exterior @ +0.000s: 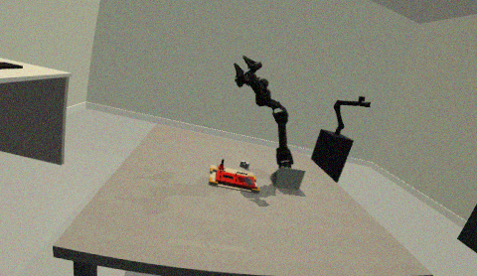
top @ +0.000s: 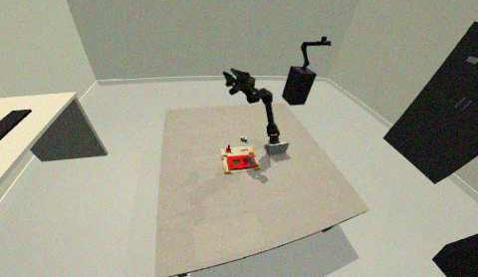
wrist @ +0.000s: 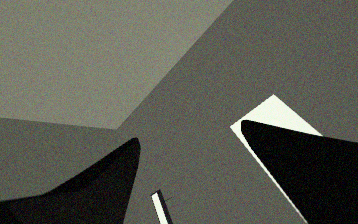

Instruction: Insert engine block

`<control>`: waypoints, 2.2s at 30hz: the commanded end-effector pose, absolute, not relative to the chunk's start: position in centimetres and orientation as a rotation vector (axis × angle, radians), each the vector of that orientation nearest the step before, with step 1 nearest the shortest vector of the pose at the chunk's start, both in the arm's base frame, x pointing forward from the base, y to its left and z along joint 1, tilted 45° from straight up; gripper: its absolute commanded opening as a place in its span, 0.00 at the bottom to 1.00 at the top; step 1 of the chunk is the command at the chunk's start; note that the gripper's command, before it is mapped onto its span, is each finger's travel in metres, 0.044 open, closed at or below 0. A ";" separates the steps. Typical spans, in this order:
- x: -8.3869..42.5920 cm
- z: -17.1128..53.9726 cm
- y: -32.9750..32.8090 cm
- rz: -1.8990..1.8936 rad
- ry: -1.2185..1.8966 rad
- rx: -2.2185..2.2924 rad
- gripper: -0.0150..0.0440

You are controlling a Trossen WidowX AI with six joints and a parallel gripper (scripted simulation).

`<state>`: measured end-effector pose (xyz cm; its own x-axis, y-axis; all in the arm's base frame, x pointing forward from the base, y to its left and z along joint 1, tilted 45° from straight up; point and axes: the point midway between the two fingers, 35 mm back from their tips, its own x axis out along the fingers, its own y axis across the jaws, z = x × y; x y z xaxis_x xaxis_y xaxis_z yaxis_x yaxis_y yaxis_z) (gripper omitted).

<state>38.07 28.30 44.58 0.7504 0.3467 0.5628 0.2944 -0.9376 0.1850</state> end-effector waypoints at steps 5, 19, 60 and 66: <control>38.6 43.8 28.3 0.880 0.488 2.812 1.00; 41.0 39.3 27.5 0.545 0.340 2.496 1.00; 42.4 25.3 20.9 -0.130 0.380 1.333 1.00; 41.8 23.4 19.4 -0.195 0.429 1.146 1.00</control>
